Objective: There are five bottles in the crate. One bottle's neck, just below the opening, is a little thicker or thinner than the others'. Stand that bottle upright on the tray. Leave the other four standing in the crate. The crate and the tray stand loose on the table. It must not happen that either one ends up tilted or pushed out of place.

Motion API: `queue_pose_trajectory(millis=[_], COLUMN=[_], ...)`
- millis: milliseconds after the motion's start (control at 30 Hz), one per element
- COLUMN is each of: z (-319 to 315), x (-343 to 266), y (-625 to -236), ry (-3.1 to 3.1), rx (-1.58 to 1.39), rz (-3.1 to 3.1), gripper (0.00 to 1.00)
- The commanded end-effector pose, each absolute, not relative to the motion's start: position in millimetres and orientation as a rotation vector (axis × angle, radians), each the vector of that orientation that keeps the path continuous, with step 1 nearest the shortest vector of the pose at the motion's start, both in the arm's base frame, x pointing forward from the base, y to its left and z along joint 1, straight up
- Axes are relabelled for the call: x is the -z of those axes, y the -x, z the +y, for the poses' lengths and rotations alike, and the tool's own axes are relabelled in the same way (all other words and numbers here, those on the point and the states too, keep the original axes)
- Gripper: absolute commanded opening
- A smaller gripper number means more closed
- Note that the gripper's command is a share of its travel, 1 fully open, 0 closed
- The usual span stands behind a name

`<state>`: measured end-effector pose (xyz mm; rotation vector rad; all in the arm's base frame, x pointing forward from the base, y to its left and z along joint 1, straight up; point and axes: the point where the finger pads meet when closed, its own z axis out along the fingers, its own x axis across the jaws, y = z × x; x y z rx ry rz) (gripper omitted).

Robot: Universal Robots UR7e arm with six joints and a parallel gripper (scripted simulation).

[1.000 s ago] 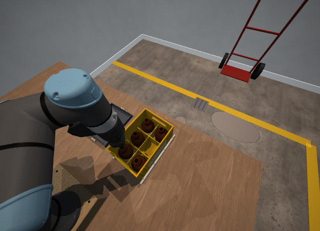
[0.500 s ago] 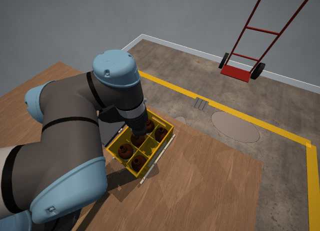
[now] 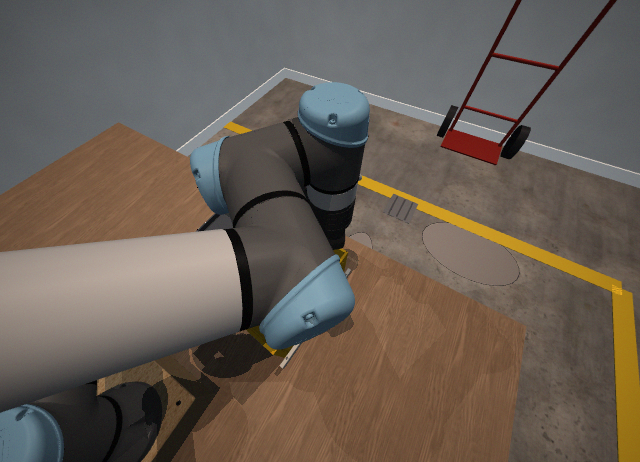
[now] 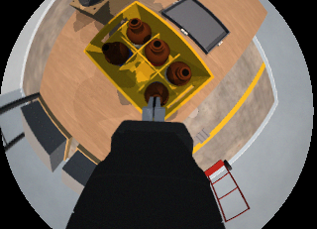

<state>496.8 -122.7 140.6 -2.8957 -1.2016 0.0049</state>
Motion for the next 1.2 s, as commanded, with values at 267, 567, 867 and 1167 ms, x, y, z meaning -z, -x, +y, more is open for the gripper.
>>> queue_pose_trajectory(millis=[267,567,867,1167], z=[-126.4,-126.4,-126.4,-126.4], x=[-139.4,-139.4,-139.4,-139.4], y=[-505.0,-505.0,-505.0,-505.0], ry=[2.896,2.896,2.896,2.896], rx=[-0.005,-0.005,-0.005,-0.005], rz=[-1.202,-1.202,-1.202,-1.202], gripper=[1.0,1.0,1.0,1.0])
